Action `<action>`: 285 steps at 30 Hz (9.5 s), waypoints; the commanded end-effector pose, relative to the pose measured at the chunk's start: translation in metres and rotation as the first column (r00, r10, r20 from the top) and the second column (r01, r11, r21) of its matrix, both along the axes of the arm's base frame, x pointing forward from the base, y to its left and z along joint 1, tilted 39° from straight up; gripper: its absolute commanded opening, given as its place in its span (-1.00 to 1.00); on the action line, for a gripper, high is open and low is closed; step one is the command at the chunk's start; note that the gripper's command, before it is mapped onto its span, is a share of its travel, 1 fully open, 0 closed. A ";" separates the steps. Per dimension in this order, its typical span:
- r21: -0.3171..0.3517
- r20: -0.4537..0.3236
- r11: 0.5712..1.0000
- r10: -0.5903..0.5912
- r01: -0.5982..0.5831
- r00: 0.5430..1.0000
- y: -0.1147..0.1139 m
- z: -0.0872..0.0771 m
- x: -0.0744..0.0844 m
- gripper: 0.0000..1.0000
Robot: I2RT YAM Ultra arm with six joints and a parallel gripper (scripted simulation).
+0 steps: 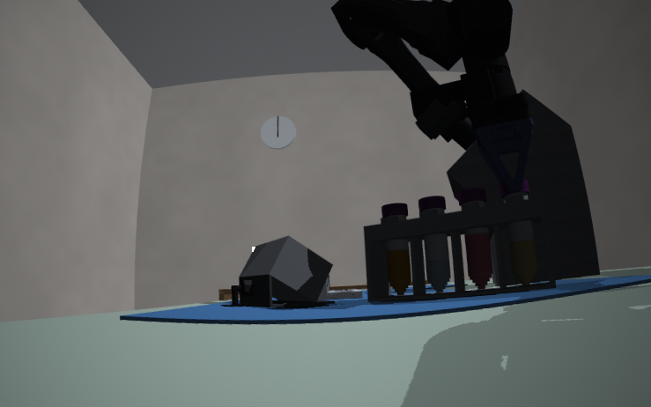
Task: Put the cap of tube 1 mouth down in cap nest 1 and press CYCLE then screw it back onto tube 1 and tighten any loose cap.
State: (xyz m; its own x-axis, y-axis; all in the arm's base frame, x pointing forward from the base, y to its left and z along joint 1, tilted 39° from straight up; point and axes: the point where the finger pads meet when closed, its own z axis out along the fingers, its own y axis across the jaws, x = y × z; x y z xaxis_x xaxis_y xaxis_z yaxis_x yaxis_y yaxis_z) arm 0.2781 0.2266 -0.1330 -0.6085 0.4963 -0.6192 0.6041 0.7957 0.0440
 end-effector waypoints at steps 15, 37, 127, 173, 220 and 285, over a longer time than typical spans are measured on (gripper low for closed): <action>0.055 0.040 0.997 -0.064 0.062 0.997 0.004 0.003 0.001 -0.02; -0.292 -0.374 0.714 0.527 -0.637 0.763 0.005 0.004 0.000 -0.02; -0.312 -0.468 0.591 0.586 -0.744 0.661 0.004 0.002 0.000 -1.00; -0.289 -0.364 0.726 0.520 -0.624 0.773 0.020 0.038 -0.024 -0.02; -0.197 -0.811 -0.039 0.568 -0.980 0.141 -0.022 0.042 0.022 -0.02; -0.268 -0.717 0.171 0.622 -0.948 0.315 -0.025 0.034 0.029 -1.00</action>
State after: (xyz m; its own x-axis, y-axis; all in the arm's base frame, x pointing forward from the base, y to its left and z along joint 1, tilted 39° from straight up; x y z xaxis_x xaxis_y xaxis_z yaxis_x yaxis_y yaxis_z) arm 0.3062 0.1971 -0.1006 -0.5918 -0.8055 -0.0301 -0.6181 0.4774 -0.6245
